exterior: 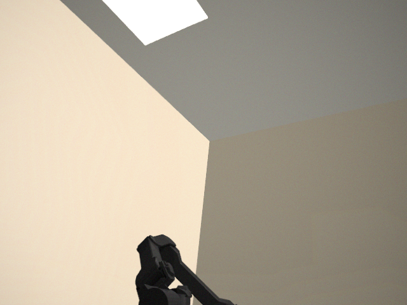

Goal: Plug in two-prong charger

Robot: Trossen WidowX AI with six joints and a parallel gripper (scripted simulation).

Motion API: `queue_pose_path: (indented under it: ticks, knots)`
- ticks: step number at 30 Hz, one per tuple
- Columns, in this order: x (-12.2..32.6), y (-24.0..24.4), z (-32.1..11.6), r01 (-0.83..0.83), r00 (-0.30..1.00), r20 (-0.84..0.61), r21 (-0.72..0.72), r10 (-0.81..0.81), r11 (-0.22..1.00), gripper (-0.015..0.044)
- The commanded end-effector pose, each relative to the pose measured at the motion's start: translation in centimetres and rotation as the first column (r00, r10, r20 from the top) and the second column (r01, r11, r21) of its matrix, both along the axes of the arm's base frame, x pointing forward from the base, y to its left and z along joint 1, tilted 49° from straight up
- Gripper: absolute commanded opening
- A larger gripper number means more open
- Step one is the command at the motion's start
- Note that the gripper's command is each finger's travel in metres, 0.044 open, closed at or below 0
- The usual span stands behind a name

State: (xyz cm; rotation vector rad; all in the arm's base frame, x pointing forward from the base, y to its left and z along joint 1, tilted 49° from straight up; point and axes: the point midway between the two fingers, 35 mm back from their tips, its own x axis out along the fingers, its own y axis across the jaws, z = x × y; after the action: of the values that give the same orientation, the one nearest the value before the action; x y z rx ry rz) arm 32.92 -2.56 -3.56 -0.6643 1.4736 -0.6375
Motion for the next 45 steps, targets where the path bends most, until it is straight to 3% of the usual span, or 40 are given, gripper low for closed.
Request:
queue_pose_path:
  ticks: [1, 45]
  knots:
    - [-0.3, -0.1, 0.2, 0.001, 1.0, 0.007, -0.004, 0.0, 1.0, 0.044]
    - [-5.1, -0.3, -0.3, 0.0, 1.0, 0.006, -0.004, 0.0, 1.0, 0.044]
